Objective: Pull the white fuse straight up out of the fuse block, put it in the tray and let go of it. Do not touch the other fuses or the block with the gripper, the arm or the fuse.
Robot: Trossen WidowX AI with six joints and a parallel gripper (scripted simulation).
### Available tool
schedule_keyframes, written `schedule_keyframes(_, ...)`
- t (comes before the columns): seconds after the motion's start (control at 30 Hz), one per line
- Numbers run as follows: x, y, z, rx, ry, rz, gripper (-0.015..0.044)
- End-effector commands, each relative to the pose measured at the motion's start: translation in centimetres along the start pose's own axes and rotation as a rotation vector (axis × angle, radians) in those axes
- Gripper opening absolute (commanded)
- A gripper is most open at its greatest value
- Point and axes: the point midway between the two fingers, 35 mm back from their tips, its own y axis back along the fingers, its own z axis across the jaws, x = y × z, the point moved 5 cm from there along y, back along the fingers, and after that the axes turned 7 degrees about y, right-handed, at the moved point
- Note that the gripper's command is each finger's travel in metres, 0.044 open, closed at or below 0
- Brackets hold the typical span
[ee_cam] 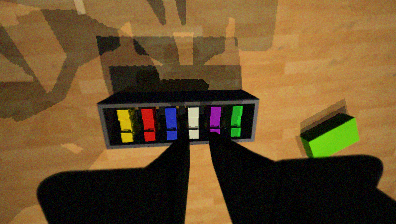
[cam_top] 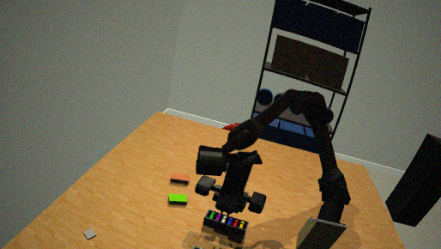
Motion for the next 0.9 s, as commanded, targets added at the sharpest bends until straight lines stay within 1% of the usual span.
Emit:
schedule_keyframes(0.0,0.0,-0.6,0.1,-0.007,0.005,0.0,0.007)
schedule_keyframes(0.57,0.0,-2.2,0.1,-0.007,0.005,0.001,0.007)
schedule_keyframes(0.87,0.0,-2.3,0.1,-0.007,0.005,0.001,0.007)
